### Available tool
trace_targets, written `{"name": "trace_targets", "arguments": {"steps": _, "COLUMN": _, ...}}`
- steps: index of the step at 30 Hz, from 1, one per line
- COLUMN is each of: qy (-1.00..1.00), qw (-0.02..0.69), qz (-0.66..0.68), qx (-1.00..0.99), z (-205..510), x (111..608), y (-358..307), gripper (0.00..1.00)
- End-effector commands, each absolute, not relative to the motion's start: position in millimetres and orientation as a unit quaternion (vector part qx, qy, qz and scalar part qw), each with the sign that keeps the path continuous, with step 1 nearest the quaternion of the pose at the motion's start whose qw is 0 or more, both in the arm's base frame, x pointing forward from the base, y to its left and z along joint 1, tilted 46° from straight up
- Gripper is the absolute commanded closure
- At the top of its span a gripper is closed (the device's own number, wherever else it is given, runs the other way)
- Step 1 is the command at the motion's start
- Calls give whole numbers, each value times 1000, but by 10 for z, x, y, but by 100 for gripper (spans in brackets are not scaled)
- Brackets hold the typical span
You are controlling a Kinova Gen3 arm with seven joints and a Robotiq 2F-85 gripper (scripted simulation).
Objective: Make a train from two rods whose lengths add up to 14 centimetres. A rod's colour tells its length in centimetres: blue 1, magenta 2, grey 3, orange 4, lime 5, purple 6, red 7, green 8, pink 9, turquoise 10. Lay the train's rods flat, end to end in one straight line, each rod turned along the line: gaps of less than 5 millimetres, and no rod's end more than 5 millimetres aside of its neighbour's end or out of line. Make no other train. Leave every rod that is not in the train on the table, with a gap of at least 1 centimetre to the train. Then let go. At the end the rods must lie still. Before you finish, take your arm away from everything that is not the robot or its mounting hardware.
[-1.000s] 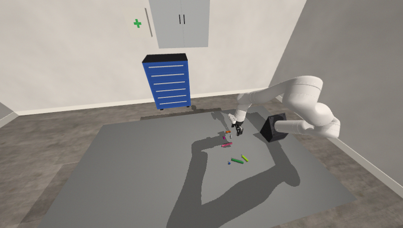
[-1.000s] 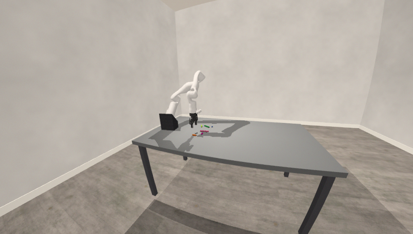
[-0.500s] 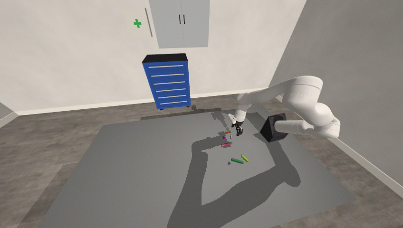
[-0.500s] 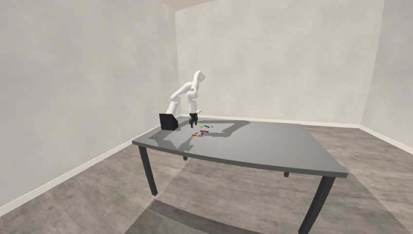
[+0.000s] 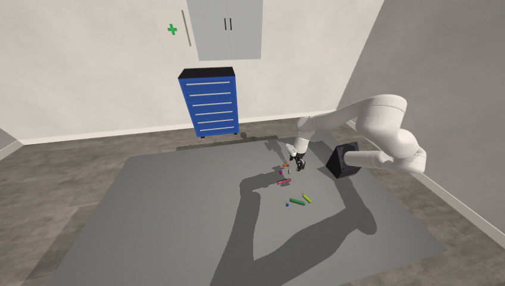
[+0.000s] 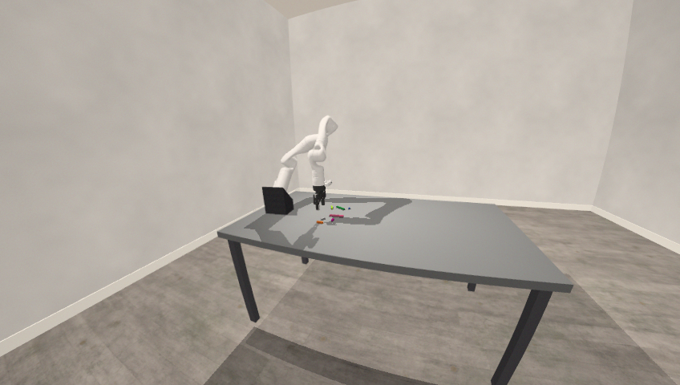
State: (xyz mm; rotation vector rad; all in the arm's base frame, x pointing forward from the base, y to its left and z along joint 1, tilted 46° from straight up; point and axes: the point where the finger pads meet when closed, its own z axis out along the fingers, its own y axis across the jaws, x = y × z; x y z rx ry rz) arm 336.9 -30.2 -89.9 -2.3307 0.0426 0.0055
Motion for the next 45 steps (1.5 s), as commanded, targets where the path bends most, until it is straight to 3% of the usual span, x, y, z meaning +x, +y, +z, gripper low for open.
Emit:
{"name": "trace_targets", "arguments": {"steps": 1, "qy": -16, "qw": 393, "qz": -13, "qx": -919, "z": -847, "x": 3393, "y": -274, "gripper": 0}}
{"name": "trace_targets", "arguments": {"steps": 20, "qy": -306, "qw": 371, "qz": -131, "qx": -867, "z": -547, "x": 3592, "y": 41, "gripper": 0}}
{"name": "trace_targets", "arguments": {"steps": 32, "qy": -530, "qw": 318, "qz": -227, "qx": -753, "z": -250, "x": 3773, "y": 309, "gripper": 0}}
{"name": "trace_targets", "arguments": {"steps": 45, "qy": -609, "qw": 288, "qz": -264, "qx": -690, "z": -111, "x": 3855, "y": 426, "gripper": 0}}
